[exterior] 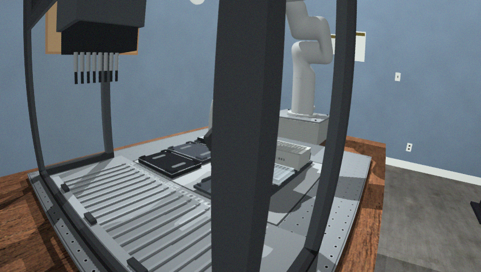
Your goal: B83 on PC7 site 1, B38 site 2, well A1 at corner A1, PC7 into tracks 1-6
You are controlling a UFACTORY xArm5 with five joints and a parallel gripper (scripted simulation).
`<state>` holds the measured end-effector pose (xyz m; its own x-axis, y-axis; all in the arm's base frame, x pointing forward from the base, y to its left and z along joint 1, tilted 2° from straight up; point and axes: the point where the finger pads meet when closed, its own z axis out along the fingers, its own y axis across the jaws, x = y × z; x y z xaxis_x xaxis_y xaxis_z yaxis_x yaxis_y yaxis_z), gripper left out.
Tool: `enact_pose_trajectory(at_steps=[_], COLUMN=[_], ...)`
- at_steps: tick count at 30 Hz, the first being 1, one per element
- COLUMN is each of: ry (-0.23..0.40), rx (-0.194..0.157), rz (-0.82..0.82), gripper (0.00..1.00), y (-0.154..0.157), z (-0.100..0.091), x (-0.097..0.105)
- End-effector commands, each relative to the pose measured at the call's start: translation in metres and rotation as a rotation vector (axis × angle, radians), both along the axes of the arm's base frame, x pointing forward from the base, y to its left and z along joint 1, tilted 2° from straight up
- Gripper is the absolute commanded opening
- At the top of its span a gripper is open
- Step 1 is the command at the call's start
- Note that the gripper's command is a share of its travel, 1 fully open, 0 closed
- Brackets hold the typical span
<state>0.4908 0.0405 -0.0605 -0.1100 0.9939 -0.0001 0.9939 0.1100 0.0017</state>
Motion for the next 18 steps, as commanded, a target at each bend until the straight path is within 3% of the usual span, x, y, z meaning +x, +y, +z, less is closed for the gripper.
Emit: enact_pose_trajectory(at_steps=[1,18], ry=[-0.006,-0.006], rx=[-0.027,-0.027], rz=[0.000,0.000], gripper=[1.00,1.00], y=[0.0001,0.0026], z=[-0.0015,-0.0022], x=[0.0016,0.0013])
